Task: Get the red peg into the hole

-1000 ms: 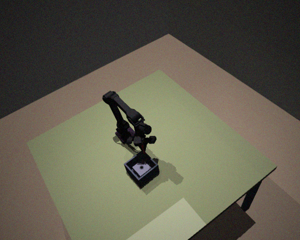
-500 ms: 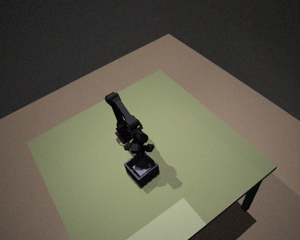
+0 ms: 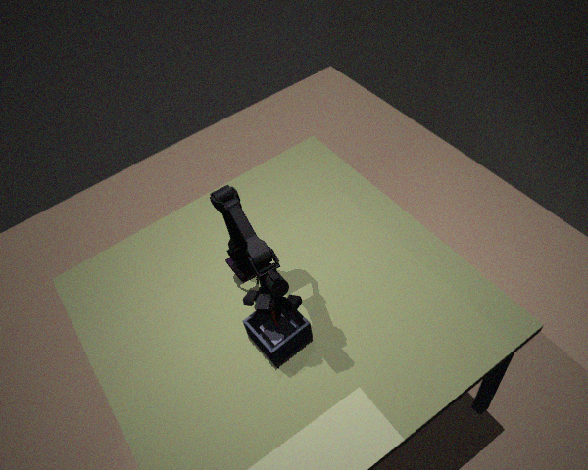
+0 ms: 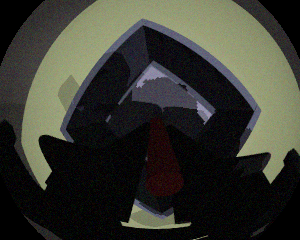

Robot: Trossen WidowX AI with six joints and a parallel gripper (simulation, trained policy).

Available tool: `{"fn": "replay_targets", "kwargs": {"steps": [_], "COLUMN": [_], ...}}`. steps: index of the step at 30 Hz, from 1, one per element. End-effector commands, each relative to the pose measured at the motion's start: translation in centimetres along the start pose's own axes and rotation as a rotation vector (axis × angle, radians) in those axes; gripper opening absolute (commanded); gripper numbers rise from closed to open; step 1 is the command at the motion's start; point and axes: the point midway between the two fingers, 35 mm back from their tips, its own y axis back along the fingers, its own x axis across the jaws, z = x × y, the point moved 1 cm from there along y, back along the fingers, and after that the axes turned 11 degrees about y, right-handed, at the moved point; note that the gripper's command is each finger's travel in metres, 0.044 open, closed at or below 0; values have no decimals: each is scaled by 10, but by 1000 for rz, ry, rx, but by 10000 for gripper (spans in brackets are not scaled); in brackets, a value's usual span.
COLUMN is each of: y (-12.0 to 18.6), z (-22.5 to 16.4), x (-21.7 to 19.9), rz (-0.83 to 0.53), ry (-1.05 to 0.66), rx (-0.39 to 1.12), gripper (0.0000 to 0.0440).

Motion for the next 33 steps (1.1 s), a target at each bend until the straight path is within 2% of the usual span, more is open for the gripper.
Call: {"fn": "replay_targets", "kwargs": {"steps": [1, 6, 8, 16, 33], "y": [-9, -19, -21, -23, -29], "z": [2, 3, 4, 21, 58], "x": [1, 0, -1, 7, 21], "rz": [-4, -18, -29, -46, -54], "ry": [9, 34, 51, 99, 177], "rx": [16, 34, 46, 47, 85], "gripper": [11, 119, 148, 155, 131]}}
